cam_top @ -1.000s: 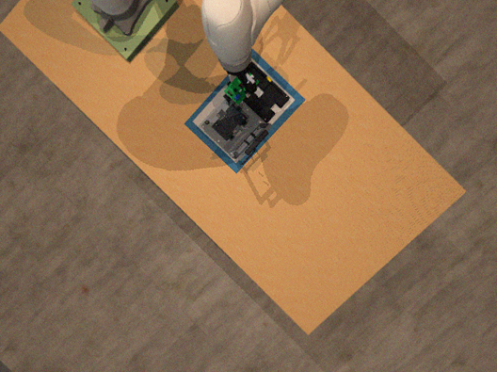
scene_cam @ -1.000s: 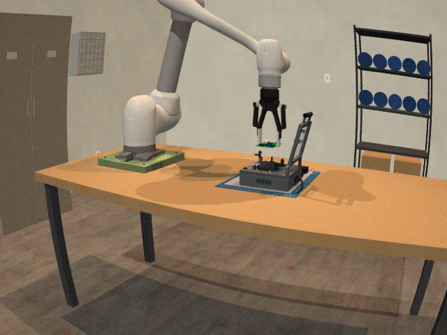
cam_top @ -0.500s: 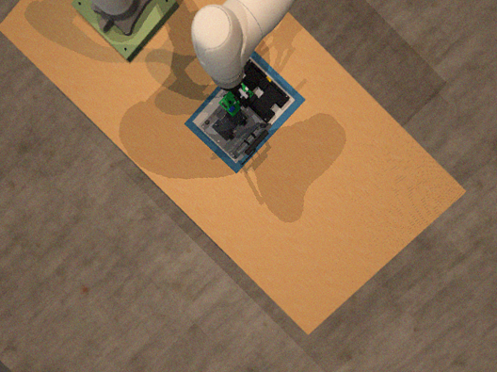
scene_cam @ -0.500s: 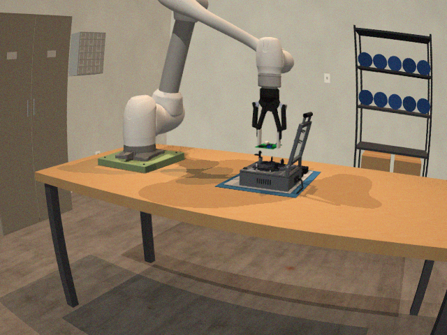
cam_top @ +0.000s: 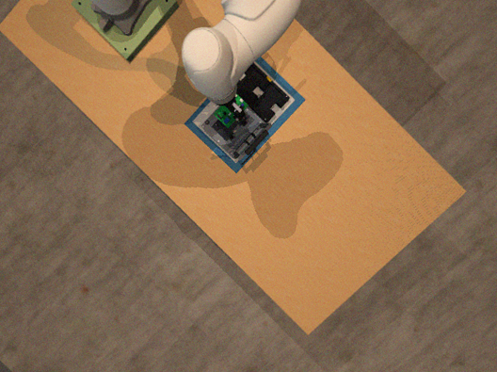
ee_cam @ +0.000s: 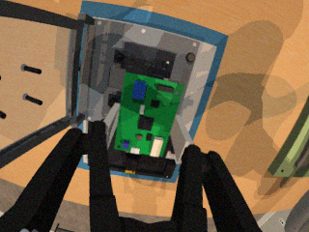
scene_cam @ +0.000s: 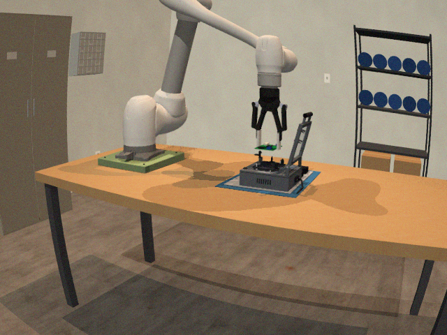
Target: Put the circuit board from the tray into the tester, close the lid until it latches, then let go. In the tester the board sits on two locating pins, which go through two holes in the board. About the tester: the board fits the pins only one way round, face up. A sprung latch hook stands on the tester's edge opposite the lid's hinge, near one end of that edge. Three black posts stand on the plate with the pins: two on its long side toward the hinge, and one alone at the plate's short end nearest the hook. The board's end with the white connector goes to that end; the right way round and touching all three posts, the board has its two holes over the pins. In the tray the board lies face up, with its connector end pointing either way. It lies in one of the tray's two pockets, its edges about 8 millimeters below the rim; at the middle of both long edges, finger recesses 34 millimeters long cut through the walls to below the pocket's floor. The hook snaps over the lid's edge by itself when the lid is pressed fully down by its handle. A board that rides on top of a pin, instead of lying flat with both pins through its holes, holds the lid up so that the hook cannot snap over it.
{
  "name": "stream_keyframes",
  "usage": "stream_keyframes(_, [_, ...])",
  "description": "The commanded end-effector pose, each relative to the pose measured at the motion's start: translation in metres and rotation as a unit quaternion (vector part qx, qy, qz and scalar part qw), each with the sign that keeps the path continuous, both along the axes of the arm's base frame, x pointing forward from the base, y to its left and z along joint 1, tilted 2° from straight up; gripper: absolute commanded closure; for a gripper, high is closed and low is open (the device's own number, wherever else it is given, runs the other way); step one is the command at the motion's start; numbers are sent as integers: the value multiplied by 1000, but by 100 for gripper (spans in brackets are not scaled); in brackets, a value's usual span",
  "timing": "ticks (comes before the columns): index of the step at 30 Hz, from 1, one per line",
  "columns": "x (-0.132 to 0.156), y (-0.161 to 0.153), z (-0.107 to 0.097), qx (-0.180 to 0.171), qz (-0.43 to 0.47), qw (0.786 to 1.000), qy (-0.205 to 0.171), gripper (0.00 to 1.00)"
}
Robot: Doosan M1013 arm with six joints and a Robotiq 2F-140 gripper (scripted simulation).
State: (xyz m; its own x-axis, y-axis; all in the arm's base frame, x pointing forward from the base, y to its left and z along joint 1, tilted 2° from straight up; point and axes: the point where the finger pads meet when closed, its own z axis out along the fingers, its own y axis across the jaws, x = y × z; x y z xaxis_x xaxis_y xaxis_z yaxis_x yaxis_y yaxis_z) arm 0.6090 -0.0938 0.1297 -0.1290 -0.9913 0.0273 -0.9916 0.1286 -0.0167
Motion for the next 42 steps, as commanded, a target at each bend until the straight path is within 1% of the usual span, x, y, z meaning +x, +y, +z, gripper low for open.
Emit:
stream_keyframes(1, [2,-7,1,0,0,1000,0,54])
stream_keyframes(9, [5,-23,2,0,0,1000,0,54])
stream_keyframes(18, [6,-31,3,0,0,1000,0,54])
stream_keyframes(42, [7,-33,3,0,0,1000,0,54])
